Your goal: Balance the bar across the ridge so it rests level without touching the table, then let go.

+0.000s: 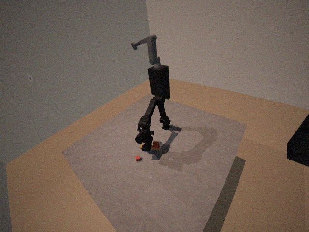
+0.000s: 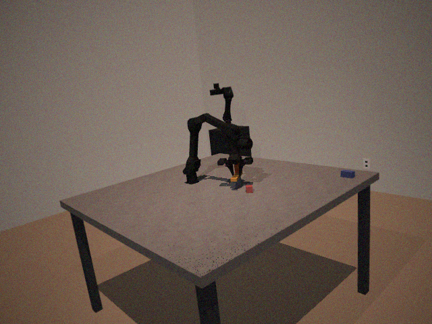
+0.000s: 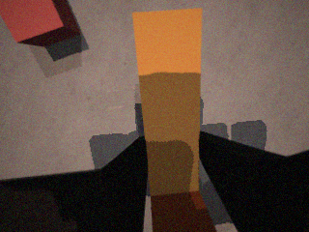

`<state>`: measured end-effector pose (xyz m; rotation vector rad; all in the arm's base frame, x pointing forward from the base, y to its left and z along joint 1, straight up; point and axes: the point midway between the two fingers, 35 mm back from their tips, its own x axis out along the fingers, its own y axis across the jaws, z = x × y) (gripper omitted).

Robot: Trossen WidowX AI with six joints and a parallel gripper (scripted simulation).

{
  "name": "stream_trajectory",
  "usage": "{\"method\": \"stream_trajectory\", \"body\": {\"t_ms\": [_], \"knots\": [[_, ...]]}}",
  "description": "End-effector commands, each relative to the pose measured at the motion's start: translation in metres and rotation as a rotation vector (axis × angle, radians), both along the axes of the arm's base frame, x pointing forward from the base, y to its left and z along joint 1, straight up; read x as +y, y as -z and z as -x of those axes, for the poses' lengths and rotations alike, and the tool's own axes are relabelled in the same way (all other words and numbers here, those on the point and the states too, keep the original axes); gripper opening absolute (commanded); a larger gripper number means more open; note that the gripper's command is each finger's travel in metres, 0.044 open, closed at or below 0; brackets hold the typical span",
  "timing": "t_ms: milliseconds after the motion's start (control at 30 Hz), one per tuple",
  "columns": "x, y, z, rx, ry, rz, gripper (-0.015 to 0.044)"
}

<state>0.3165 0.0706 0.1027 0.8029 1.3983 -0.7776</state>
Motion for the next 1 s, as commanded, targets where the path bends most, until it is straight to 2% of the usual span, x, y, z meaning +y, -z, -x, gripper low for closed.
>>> {"method": "stream_trajectory", "body": {"t_ms": [0, 200, 400, 433, 967], "knots": [[0.0, 0.0, 0.0, 0.0, 0.0, 0.0, 0.0], [0.0, 0.0, 0.0, 0.0, 0.0, 0.0, 0.0], [0.0, 0.0, 0.0, 0.0, 0.0, 0.0, 0.0157], [0.0, 0.0, 0.0, 0.0, 0.0, 0.0, 0.0167], [0.0, 0.0, 0.0, 0.0, 0.0, 0.0, 0.0168]]}}
